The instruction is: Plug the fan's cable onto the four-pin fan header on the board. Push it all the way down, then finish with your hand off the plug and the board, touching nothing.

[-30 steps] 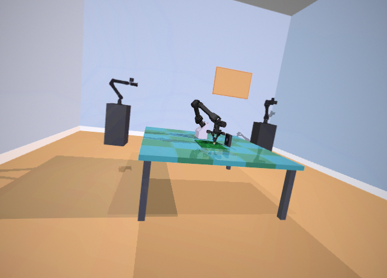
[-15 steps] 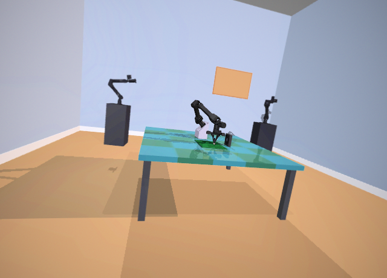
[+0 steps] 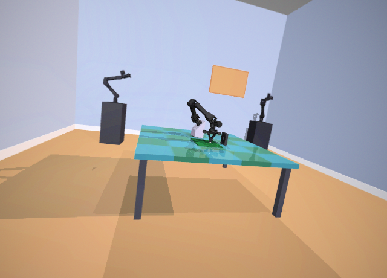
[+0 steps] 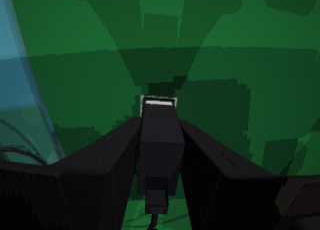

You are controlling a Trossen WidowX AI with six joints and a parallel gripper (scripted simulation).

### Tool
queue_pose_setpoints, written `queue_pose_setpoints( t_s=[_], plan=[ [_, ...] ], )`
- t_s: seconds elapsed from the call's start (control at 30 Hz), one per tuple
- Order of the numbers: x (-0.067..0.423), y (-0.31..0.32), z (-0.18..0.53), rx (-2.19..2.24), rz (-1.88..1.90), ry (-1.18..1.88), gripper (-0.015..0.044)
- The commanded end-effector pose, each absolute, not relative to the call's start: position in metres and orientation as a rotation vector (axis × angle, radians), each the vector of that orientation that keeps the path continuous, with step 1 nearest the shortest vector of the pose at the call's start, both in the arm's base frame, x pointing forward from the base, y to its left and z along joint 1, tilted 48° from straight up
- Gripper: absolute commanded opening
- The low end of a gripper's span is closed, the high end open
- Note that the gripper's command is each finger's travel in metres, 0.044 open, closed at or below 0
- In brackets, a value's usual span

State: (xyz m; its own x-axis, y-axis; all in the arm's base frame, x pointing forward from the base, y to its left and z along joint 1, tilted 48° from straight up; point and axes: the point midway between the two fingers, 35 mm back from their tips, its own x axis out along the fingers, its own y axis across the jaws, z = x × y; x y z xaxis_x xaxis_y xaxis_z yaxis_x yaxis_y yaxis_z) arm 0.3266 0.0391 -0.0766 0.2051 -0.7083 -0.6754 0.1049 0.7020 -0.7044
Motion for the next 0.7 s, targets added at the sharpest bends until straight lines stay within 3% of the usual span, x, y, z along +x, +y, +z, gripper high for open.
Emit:
queue_pose_setpoints(
  t_s=[0.0,0.1,0.5,0.67],
  plan=[
    [0.327,0.039,-0.076,-0.587,-0.615,1.245,0.0184],
    [0.327,0.039,-0.076,-0.587,-0.615,1.245,0.026],
    [0.316,0.079,-0.039,-0.584,-0.613,1.249,0.026],
    [0.354,0.082,-0.028,-0.582,-0.611,1.248,0.026]
  ],
)
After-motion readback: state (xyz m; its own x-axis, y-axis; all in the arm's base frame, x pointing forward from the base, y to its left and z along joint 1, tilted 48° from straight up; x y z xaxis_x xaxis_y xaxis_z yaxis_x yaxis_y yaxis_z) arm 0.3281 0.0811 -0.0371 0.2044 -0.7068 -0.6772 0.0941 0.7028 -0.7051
